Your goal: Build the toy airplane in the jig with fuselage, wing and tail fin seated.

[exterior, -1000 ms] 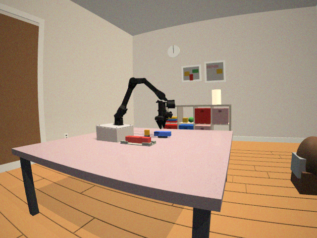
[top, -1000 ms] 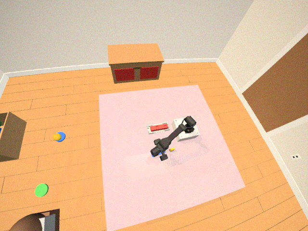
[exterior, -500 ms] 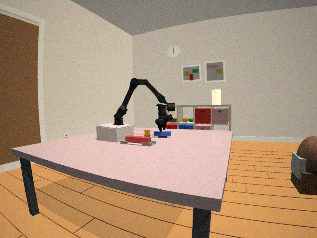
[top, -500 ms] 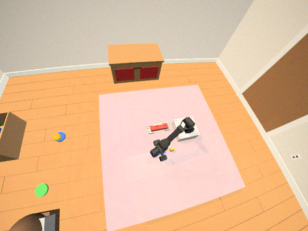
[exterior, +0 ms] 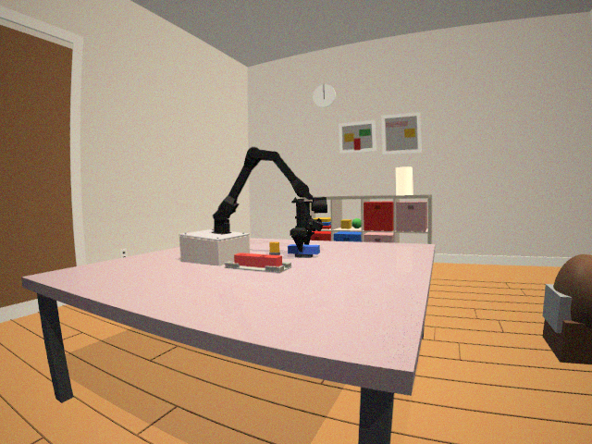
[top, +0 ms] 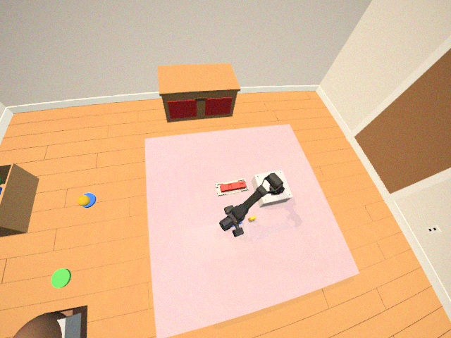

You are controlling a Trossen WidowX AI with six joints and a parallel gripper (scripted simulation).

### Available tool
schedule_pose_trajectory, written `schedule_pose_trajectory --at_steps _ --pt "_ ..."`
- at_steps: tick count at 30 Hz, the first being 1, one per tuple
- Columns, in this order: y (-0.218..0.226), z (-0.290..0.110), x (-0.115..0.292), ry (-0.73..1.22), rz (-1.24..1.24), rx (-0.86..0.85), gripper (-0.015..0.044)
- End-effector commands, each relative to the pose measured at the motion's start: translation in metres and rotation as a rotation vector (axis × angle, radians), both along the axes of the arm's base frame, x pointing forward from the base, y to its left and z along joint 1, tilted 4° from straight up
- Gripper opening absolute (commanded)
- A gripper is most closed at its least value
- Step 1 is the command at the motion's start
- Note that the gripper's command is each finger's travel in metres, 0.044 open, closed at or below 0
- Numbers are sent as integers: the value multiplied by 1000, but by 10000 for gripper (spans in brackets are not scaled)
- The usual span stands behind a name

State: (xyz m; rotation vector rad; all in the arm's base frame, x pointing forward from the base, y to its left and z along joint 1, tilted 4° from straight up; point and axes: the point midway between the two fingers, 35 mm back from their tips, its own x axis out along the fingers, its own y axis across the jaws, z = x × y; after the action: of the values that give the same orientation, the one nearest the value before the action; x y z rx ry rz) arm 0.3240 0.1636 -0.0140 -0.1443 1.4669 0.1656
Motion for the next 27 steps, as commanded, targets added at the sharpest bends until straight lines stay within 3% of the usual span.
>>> schedule_pose_trajectory --at_steps 1,2,11,18,24,27 --pt "-1 -6 0 3 -2 -4 440" --pt "-1 -7 0 3 -2 -4 440" --pt "-1 -7 0 3 -2 -4 204" --pt "-1 -7 0 3 -2 -4 157" --pt "-1 -2 0 8 -6 -3 0" --pt "0 5 0 12 -10 -2 0"
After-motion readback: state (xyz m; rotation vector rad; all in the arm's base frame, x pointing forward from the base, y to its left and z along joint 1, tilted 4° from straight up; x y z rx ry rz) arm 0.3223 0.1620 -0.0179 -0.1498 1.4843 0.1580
